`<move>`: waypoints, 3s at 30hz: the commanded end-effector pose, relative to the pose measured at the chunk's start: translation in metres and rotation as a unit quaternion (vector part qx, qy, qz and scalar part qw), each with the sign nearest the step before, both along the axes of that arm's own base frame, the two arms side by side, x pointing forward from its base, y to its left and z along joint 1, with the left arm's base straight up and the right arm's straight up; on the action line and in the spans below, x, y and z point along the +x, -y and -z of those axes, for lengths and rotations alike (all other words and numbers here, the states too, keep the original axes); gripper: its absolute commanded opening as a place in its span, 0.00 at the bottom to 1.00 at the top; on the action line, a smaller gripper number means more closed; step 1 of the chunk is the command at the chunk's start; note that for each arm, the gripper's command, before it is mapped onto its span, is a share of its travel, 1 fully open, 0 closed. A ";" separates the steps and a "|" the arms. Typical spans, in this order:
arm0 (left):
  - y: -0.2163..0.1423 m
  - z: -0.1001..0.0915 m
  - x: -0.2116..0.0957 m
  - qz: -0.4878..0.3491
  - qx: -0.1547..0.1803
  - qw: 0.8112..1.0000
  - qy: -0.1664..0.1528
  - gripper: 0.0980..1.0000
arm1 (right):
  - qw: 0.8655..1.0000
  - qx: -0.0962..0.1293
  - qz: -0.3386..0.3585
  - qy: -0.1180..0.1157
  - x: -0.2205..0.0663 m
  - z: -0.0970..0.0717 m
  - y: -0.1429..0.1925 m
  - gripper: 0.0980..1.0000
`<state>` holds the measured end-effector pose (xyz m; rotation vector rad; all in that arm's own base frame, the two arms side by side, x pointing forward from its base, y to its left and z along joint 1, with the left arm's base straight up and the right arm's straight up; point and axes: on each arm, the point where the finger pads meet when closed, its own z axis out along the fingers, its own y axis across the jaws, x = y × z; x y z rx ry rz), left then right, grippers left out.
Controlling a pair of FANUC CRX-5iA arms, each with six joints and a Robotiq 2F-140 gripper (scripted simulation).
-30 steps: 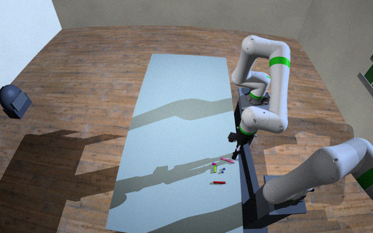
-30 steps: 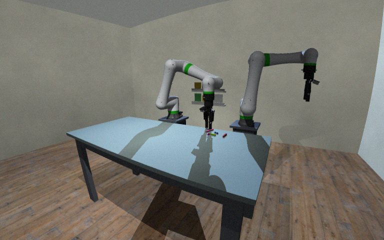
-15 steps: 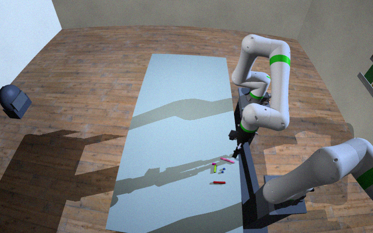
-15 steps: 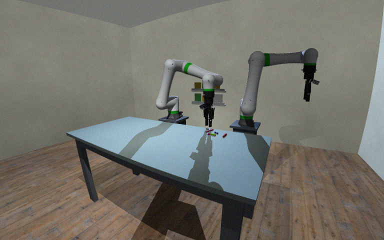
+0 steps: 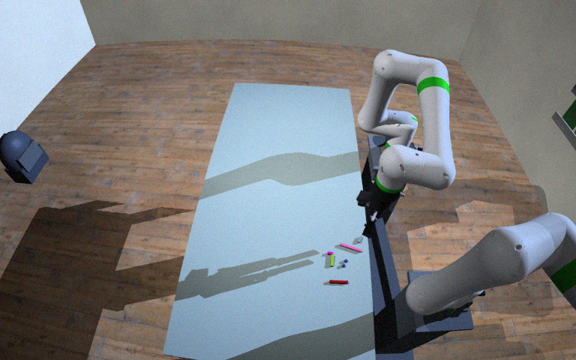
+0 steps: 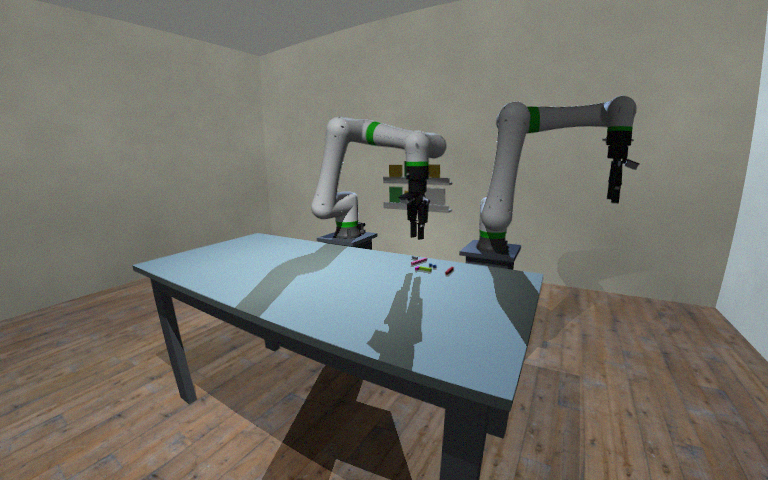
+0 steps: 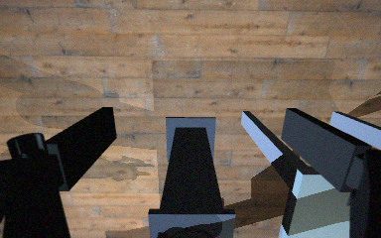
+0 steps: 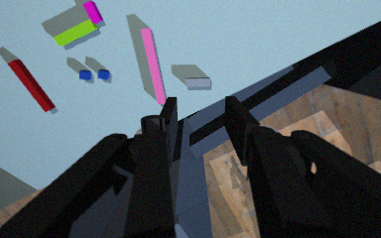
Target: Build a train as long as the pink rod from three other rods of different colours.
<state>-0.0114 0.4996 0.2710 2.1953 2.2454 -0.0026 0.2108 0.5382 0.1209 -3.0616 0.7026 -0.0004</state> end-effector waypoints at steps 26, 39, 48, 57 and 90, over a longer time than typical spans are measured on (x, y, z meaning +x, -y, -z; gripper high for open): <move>0.000 -0.001 0.000 0.000 0.001 1.000 0.000 1.00 | 1.000 0.001 0.000 0.000 0.000 -0.006 0.000 1.00; 0.000 -0.001 0.000 0.000 0.001 1.000 0.000 1.00 | 0.996 0.000 -0.088 0.000 0.008 0.011 -0.001 1.00; 0.000 -0.001 0.000 0.000 0.001 1.000 0.000 1.00 | 0.979 0.000 -0.204 0.000 0.017 0.035 0.000 1.00; 0.000 -0.001 0.000 0.000 0.001 1.000 0.000 1.00 | 0.973 0.000 -0.231 0.000 0.020 0.040 0.001 1.00; 0.000 -0.001 0.000 0.000 0.001 1.000 0.000 1.00 | 0.973 0.000 -0.231 0.000 0.020 0.040 0.001 1.00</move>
